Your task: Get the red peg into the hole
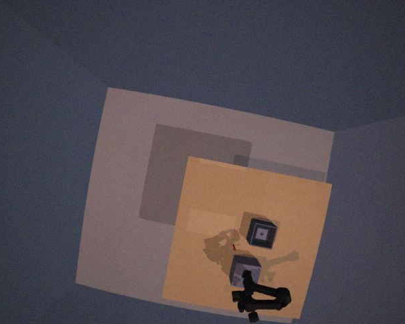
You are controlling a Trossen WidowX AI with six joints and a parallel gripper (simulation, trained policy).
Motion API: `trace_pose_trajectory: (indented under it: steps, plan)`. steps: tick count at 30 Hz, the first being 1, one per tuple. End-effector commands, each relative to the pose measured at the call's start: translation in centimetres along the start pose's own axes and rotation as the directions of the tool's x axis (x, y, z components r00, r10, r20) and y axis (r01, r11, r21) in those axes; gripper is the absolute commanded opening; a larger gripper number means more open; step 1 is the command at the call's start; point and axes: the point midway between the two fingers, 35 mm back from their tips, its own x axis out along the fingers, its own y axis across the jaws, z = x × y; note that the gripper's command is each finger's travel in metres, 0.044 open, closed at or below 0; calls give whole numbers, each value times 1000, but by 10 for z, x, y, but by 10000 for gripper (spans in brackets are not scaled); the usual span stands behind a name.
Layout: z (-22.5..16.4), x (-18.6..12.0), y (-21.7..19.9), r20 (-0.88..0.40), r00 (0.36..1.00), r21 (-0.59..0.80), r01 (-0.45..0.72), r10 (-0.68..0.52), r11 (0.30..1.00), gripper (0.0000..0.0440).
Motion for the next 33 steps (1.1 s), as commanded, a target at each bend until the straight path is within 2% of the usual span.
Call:
trace_pose_trajectory:
  steps: [1,7,17,25,33]
  plan:
    - [4,-1,0,12,1000,2,23,-23,1000,414]
    - [29,-10,-1,104,981,142,146,-162,979,440]
    - [66,-37,-6,246,898,405,247,-365,880,440]
    - [90,-66,-13,339,796,600,227,-501,767,440]
    - [107,-102,-23,402,673,759,134,-620,637,440]
